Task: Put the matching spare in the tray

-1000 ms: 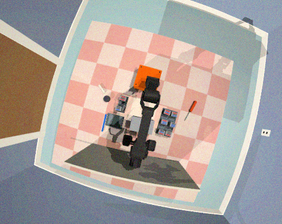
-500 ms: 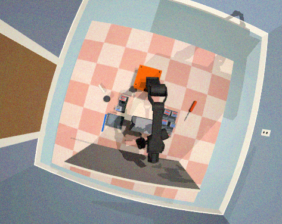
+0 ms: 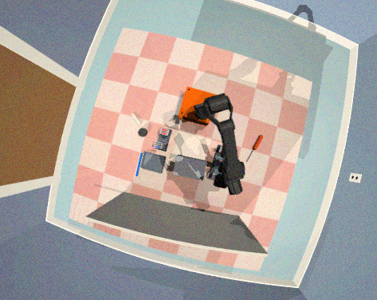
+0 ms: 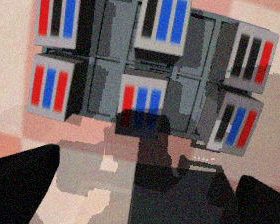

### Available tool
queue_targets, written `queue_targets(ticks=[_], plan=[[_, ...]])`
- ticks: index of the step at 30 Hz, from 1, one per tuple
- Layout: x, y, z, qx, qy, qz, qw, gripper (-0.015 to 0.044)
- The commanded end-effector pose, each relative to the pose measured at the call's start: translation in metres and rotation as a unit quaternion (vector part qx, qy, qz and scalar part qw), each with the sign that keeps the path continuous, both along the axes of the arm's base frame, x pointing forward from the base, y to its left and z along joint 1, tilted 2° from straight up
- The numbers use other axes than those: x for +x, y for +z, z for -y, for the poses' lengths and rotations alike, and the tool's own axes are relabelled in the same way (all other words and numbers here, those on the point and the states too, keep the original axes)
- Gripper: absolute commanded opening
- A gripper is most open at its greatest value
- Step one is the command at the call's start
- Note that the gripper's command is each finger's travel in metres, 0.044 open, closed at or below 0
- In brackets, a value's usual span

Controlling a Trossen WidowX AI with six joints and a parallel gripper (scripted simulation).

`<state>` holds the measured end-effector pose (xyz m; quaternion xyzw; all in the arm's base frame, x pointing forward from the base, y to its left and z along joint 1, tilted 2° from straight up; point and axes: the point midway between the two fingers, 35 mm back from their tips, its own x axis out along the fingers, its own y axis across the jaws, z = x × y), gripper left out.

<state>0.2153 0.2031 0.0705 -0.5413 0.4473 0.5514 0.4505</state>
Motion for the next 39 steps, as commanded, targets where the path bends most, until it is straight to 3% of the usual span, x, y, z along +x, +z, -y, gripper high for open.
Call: queue_targets(ticks=[1,3,39], plan=[[-0.004,-0.018,0.000,-0.003,0.006,-0.003,1.000,0.0335],[-0.006,-0.035,0.000,-0.003,0.006,-0.004,1.000,0.0300],[-0.006,-0.083,-0.003,-0.002,0.006,-0.004,1.000,0.0300]])
